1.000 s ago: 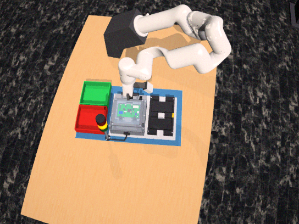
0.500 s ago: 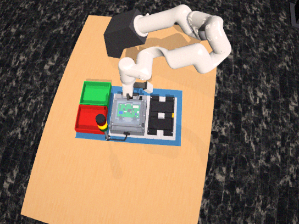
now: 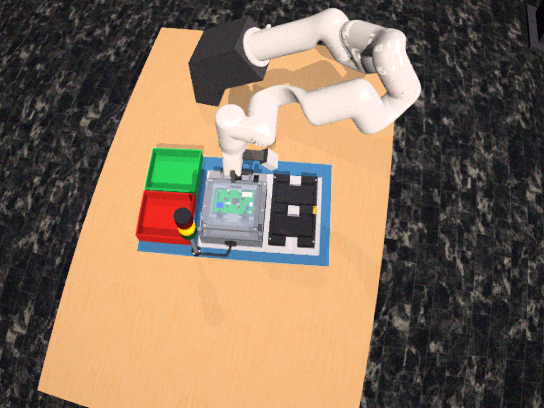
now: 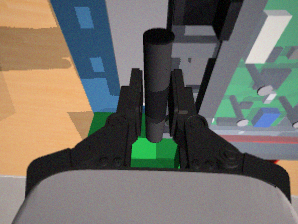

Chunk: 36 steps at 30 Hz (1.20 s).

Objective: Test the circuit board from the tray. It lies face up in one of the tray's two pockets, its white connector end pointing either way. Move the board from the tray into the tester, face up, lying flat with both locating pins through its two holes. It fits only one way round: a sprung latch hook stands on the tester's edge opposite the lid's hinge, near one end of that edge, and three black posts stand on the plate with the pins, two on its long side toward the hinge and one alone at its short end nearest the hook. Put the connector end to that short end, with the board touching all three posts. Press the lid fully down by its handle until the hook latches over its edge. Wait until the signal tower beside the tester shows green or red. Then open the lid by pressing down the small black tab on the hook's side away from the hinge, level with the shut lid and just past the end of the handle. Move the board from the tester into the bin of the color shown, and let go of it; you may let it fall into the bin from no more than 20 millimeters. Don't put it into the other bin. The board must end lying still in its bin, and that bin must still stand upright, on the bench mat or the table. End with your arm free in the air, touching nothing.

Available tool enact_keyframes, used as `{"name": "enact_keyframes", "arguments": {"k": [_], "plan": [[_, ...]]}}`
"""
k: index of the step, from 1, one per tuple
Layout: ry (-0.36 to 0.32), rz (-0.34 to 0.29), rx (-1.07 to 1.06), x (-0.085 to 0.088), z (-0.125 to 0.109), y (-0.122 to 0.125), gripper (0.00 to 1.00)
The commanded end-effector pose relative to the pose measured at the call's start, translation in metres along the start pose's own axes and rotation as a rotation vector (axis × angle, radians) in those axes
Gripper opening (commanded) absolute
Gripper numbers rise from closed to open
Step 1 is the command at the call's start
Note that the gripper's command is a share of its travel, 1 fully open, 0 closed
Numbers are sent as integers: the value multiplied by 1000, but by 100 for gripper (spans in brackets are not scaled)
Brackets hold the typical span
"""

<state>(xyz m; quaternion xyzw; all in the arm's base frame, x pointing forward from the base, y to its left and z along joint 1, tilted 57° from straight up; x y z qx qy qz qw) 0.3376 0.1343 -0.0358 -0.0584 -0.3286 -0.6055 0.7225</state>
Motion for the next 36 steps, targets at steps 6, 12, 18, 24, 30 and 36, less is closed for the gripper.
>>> {"name": "enact_keyframes", "arguments": {"k": [6,12,18,24,30,36], "plan": [[-1,-2,1,2,0,1,22],[-1,-2,1,14,0,1,22],[-1,-2,1,40,0,1,22],[-1,-2,1,60,0,1,22],[-1,-2,1,87,0,1,22],[-1,-2,1,100,0,1,22]]}}
Point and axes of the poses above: the point where the finger pads meet when closed, its own x axis back along the fingers, its own y axis across the jaws, z = x × y, the point moved 4 cm from there along x, back along the fingers, and after that the axes turned 12 degrees about x, right-handed, at the moved point
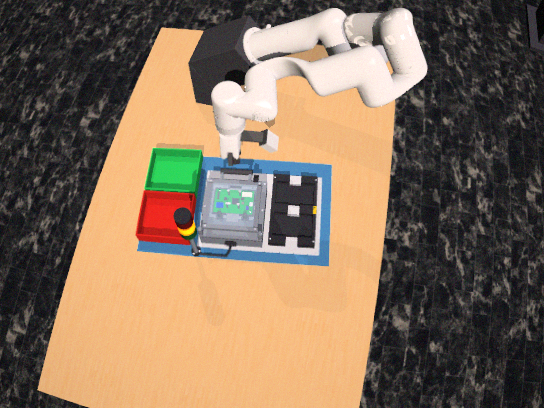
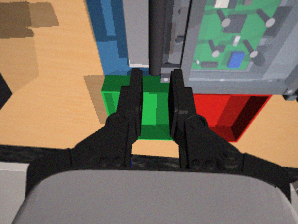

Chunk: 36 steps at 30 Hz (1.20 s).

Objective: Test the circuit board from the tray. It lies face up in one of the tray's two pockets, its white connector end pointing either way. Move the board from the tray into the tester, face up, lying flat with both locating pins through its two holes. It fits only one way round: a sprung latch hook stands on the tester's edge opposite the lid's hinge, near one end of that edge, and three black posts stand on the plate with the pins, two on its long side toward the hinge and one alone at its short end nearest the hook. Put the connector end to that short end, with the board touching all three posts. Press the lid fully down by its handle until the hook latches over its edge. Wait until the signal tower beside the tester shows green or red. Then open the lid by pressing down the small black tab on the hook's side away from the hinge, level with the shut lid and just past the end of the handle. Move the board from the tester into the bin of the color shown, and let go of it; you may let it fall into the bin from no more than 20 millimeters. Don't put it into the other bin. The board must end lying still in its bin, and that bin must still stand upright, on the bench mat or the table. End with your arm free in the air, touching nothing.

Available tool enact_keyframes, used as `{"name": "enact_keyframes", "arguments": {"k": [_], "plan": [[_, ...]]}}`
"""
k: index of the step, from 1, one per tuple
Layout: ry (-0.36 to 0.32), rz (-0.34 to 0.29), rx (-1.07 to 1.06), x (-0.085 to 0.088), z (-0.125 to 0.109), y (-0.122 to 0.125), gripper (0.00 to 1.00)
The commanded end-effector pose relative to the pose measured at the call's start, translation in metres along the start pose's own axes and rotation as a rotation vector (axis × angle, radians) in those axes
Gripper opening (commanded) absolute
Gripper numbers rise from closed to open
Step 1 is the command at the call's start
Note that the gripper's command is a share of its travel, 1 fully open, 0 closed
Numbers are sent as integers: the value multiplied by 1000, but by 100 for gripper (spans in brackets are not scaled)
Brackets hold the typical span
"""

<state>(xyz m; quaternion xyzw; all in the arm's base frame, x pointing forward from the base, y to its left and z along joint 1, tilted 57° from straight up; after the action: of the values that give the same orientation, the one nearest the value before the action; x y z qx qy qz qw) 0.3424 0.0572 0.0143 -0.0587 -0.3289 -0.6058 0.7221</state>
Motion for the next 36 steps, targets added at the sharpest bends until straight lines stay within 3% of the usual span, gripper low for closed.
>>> {"name": "enact_keyframes", "arguments": {"k": [1,6,7,36], "plan": [[0,-1,1,8,0,1,22],[0,-1,1,9,0,1,22],[0,-1,1,9,0,1,100],[0,-1,1,9,0,1,100]]}}
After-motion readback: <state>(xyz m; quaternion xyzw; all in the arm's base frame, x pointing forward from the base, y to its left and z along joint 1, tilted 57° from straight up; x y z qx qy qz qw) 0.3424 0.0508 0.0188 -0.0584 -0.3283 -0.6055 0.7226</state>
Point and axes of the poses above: the point where the finger pads meet when closed, its own x axis back along the fingers, its own y axis across the jaws, z = x × y, the point moved 4 cm from there along x, back along the fingers, and after that the axes turned 12 degrees about x, right-handed, at the moved point
